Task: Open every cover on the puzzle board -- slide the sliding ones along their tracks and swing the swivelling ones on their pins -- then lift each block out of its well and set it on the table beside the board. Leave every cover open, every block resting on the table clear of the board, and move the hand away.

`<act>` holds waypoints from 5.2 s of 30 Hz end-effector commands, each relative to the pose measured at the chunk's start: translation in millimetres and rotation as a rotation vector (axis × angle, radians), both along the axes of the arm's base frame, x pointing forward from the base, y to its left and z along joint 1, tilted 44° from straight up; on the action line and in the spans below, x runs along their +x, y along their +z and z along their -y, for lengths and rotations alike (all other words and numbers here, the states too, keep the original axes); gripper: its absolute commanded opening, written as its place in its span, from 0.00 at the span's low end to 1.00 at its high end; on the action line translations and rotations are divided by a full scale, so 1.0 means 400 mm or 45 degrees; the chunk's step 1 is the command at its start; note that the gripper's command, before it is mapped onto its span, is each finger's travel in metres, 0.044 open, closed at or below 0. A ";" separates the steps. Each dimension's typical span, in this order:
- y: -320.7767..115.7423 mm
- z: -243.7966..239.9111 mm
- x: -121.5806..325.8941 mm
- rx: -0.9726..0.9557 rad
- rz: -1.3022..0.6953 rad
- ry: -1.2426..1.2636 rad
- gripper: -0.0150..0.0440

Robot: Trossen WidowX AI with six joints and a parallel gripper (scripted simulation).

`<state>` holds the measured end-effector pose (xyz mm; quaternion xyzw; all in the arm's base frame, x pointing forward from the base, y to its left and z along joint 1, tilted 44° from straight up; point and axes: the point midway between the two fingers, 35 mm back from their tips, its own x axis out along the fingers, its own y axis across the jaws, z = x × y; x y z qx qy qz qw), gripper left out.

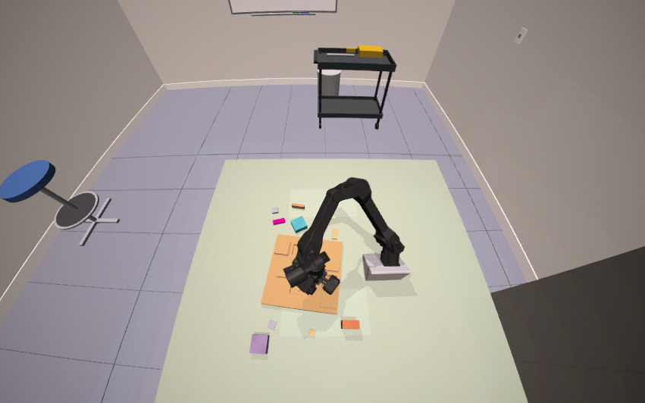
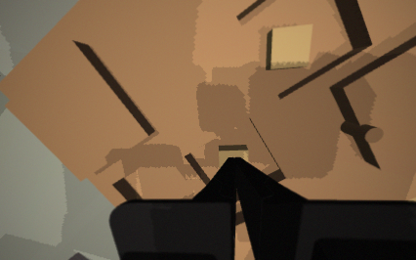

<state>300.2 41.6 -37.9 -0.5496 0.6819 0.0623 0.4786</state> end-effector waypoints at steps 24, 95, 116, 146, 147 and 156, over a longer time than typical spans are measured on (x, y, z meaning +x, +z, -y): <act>0.001 -0.001 0.000 0.000 0.000 0.000 0.25; 0.041 -0.040 -0.001 -0.003 -0.010 0.005 0.50; 0.013 -0.010 0.001 -0.004 -0.009 0.005 0.50; -0.005 0.004 0.003 0.000 -0.006 0.001 0.39; -0.004 0.003 0.003 0.000 -0.006 0.001 0.39; 0.016 -0.017 0.002 0.001 -0.007 0.002 0.39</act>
